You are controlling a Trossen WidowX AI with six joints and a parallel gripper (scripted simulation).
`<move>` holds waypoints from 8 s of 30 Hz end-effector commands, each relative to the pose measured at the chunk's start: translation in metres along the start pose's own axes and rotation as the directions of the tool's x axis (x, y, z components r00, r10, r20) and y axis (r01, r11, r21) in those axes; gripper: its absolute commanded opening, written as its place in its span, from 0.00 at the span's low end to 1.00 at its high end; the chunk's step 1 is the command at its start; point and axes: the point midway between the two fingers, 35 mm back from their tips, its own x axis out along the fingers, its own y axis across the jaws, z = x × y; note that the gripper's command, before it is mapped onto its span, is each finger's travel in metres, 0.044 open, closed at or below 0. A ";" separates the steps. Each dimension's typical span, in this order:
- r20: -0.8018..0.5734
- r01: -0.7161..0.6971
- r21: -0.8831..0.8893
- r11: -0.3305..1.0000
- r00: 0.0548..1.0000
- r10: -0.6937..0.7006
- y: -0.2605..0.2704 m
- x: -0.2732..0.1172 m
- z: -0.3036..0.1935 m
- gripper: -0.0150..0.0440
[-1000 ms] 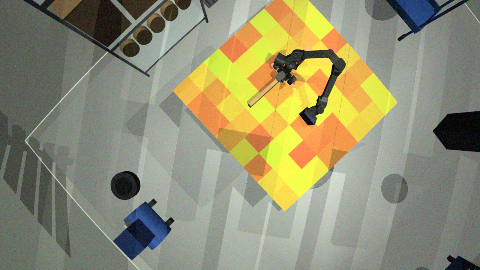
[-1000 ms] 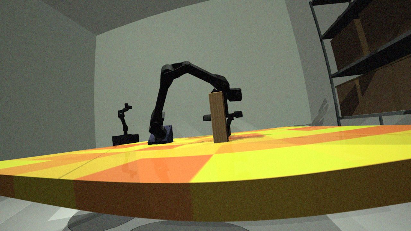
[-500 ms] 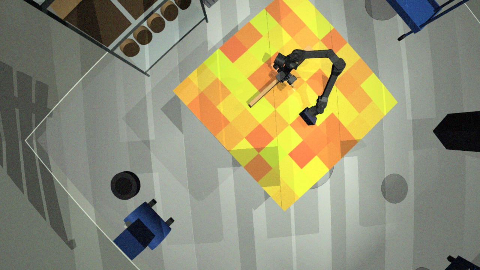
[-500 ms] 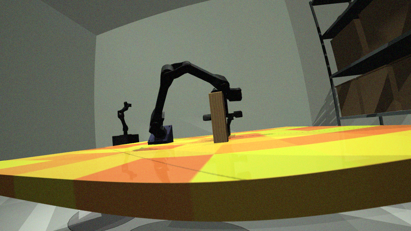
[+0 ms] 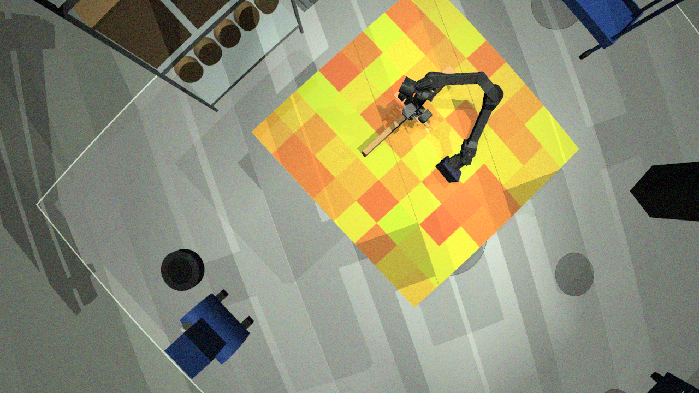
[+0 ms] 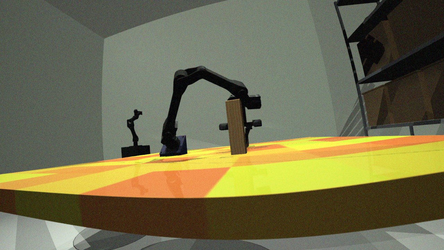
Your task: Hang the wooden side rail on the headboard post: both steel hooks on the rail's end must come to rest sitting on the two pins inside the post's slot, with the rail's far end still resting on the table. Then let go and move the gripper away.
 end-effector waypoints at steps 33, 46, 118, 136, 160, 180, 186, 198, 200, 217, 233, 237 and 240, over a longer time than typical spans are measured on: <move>0.004 0.012 -0.004 1.000 1.000 -0.012 -0.001 -0.011 0.002 0.25; 0.004 0.012 -0.004 1.000 1.000 -0.012 -0.001 -0.013 0.002 0.25; 0.004 0.012 -0.004 1.000 1.000 -0.012 -0.004 -0.016 -0.002 0.25; 0.004 0.012 -0.004 1.000 1.000 -0.012 -0.002 -0.017 -0.004 0.25; 0.004 0.012 -0.004 1.000 1.000 -0.012 -0.003 -0.016 -0.007 0.25; 0.004 0.012 -0.004 1.000 1.000 -0.012 -0.005 -0.017 -0.009 0.25; 0.004 0.012 -0.004 1.000 1.000 -0.012 -0.004 -0.017 -0.010 0.25; 0.004 0.012 -0.004 1.000 1.000 -0.012 -0.003 -0.017 -0.011 0.25; 0.004 0.012 -0.004 1.000 1.000 -0.012 -0.003 -0.016 -0.011 0.25; 0.004 0.012 -0.004 1.000 1.000 -0.012 -0.003 -0.016 -0.013 0.25; 0.004 0.012 -0.004 1.000 1.000 -0.012 -0.003 -0.016 -0.015 0.25; 0.003 0.012 -0.004 1.000 1.000 -0.012 -0.003 -0.016 -0.015 0.25; 0.003 0.012 -0.004 1.000 1.000 -0.012 -0.004 -0.016 -0.016 0.25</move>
